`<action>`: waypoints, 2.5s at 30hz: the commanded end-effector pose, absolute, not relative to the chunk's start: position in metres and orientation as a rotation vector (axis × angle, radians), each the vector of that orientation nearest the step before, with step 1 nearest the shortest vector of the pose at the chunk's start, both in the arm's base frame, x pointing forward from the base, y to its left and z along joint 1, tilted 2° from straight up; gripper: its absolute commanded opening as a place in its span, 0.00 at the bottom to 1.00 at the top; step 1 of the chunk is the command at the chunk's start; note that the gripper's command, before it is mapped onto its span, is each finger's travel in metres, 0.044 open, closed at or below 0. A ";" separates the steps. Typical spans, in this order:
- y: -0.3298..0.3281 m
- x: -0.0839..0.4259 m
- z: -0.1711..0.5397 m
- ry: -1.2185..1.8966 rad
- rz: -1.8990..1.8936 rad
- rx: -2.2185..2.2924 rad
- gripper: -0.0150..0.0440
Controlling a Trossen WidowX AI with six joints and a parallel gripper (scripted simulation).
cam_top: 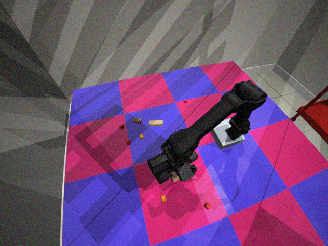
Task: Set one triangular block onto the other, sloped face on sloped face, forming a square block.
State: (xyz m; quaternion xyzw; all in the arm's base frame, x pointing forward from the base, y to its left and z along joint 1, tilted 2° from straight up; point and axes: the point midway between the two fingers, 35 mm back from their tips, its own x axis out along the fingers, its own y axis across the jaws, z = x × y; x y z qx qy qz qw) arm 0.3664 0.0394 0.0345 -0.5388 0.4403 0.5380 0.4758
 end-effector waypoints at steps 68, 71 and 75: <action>0.037 0.365 0.071 1.093 1.334 -1.307 1.00; 0.037 0.365 0.071 1.093 1.334 -1.307 1.00; 0.038 0.367 0.068 1.085 1.321 -1.310 1.00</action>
